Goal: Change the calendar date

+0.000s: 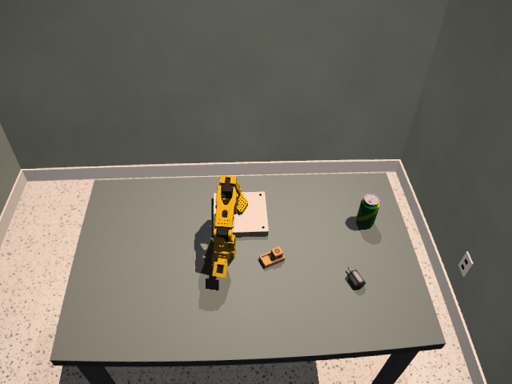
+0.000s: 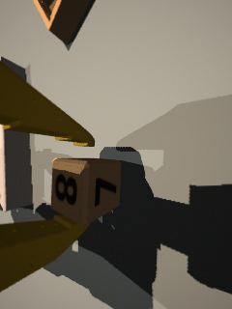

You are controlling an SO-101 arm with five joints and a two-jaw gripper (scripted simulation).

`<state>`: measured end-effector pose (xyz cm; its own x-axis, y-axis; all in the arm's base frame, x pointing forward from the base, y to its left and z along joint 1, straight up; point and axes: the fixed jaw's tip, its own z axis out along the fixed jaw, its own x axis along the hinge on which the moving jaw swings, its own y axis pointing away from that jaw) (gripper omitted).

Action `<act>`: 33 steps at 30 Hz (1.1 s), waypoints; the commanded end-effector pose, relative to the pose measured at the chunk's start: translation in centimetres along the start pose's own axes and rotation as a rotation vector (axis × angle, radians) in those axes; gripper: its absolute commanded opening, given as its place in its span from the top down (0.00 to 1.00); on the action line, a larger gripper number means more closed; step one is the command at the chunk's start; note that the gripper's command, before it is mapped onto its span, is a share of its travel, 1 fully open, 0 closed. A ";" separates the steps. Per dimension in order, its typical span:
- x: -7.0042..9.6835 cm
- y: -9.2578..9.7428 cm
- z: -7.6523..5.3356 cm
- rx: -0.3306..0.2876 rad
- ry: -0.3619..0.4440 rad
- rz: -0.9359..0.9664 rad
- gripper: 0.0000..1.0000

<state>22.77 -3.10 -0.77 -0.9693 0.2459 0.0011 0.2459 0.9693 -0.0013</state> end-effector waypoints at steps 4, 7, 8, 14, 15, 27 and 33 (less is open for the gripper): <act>0.3 -0.4 0.4 0.000 0.017 0.002 0.78; 0.3 -0.5 0.4 0.000 0.017 0.002 0.79; 0.3 -0.5 0.4 0.000 0.017 0.002 0.79; 0.3 -0.5 0.4 0.000 0.017 0.002 0.80; 0.3 -0.5 0.4 0.000 0.017 0.002 0.80; 0.3 -0.5 0.4 0.000 0.017 0.002 0.82; 0.3 -0.5 0.4 0.000 0.017 0.002 0.89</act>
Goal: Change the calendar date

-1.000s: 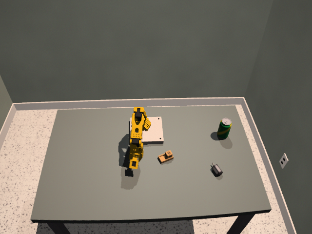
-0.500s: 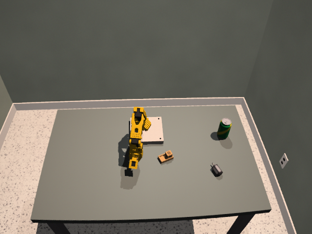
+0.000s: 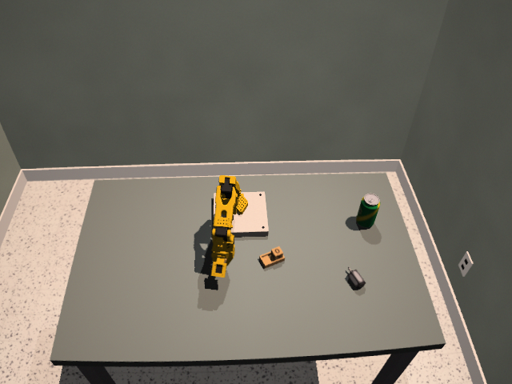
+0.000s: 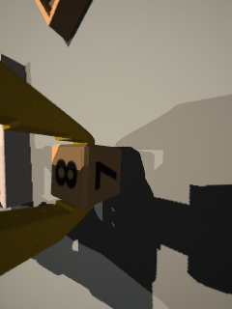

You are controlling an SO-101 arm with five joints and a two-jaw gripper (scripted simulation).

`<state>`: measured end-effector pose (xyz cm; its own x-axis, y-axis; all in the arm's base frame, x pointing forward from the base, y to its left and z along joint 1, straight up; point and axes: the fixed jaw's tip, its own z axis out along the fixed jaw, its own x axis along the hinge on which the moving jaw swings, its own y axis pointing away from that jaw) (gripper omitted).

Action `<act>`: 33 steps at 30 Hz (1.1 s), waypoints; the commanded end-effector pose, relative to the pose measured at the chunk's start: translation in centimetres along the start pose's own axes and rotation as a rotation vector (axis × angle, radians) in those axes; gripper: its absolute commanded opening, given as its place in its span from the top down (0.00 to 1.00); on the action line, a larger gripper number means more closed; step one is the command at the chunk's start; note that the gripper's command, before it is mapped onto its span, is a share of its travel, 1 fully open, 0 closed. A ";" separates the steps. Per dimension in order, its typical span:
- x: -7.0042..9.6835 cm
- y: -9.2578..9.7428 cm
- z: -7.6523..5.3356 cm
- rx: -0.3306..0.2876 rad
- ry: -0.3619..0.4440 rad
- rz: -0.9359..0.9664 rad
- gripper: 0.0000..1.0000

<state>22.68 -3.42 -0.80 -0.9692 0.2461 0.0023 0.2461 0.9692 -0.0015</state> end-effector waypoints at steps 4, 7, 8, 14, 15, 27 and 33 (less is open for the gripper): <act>0.3 -0.2 0.4 0.000 0.016 0.002 0.91; 0.3 -0.2 0.4 0.000 0.016 0.002 0.95; 0.3 -0.2 0.4 0.000 0.016 0.002 0.96; 0.3 -0.2 0.4 0.000 0.016 0.002 1.00; 0.3 -0.2 0.4 0.000 0.016 0.002 1.00; 0.3 -0.2 0.0 0.000 0.016 0.002 1.00; 0.2 0.0 -1.5 0.000 0.016 0.002 1.00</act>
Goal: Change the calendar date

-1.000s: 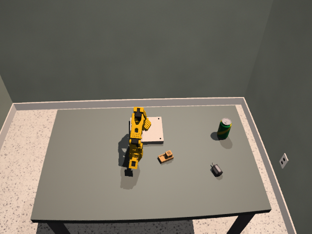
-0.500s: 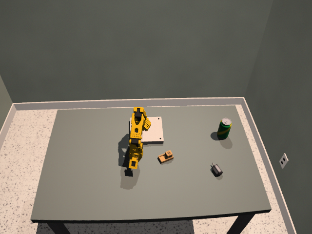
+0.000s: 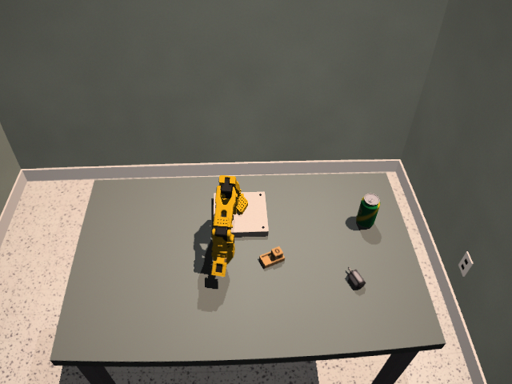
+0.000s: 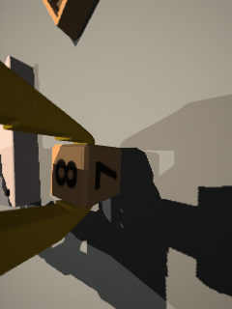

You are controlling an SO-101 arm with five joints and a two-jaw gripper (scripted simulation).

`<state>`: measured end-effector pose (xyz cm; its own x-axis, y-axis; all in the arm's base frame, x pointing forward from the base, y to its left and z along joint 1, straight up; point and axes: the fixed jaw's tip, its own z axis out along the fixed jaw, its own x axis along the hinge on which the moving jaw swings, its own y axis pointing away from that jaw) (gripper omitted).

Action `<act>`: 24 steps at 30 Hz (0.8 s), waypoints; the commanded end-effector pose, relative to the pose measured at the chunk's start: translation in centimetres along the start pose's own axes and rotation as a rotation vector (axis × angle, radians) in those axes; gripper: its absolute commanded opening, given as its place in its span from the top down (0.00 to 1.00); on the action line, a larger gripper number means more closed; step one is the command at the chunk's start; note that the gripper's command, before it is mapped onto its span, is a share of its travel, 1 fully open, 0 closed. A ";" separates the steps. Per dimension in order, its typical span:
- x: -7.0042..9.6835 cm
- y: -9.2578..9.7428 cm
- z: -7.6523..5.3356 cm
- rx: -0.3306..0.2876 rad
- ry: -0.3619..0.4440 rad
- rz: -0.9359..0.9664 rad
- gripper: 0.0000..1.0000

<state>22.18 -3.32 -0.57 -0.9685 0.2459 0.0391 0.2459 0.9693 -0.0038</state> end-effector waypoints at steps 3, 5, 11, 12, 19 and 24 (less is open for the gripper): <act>-0.3 0.1 -1.9 -0.003 -0.021 0.002 1.00; -0.3 0.1 -2.2 -0.003 -0.021 0.002 1.00; -0.1 0.2 -3.8 -0.002 -0.021 0.002 1.00; -0.1 0.2 -4.0 -0.002 -0.021 0.002 1.00; 0.0 0.3 -4.4 -0.002 -0.021 0.002 1.00; 0.0 0.3 -4.4 -0.003 -0.024 0.002 1.00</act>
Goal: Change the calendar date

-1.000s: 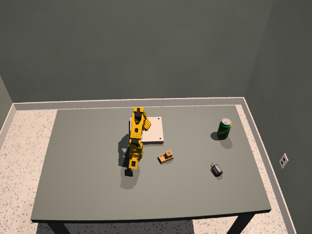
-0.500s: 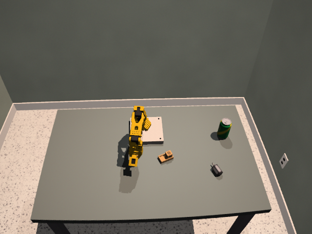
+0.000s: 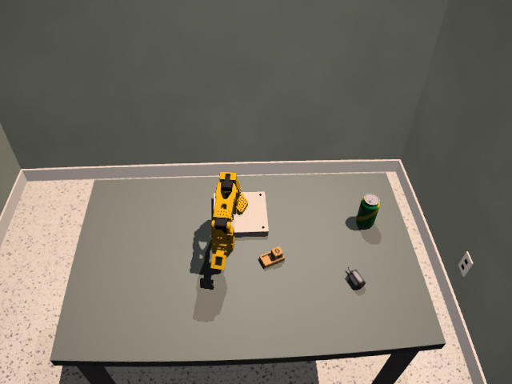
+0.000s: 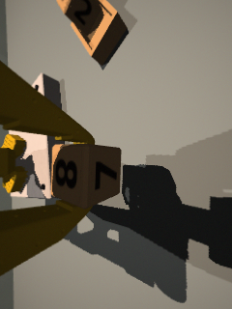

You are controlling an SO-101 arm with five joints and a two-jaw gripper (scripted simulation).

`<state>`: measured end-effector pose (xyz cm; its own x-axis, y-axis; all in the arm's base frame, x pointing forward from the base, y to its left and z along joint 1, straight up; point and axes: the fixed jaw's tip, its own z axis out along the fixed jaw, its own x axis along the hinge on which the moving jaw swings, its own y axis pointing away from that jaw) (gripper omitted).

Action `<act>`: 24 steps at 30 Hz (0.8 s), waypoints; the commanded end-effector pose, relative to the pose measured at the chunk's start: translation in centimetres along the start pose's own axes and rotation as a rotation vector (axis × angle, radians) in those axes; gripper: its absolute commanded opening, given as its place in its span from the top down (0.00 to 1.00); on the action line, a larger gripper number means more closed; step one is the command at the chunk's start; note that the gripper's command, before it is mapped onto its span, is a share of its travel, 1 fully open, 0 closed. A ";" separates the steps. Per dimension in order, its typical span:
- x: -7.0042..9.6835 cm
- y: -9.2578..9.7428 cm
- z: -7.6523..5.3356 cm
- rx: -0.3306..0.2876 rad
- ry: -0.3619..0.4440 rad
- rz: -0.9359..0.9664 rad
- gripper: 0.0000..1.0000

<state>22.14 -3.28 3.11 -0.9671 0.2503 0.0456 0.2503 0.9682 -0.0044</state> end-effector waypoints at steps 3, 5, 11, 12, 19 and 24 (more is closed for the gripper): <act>-0.3 0.2 -0.7 -0.005 -0.051 -0.004 1.00; -0.4 0.2 -0.6 -0.007 -0.076 -0.005 1.00; -0.6 0.2 -0.5 -0.016 -0.203 -0.011 1.00; -0.7 0.2 -0.5 -0.017 -0.228 -0.012 1.00; -0.6 0.2 -0.3 -0.024 -0.344 -0.018 1.00; -0.5 0.2 -0.3 -0.028 -0.414 -0.021 1.00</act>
<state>22.55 -3.36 3.05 -0.9293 0.2338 -0.2860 0.2391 0.9709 0.0169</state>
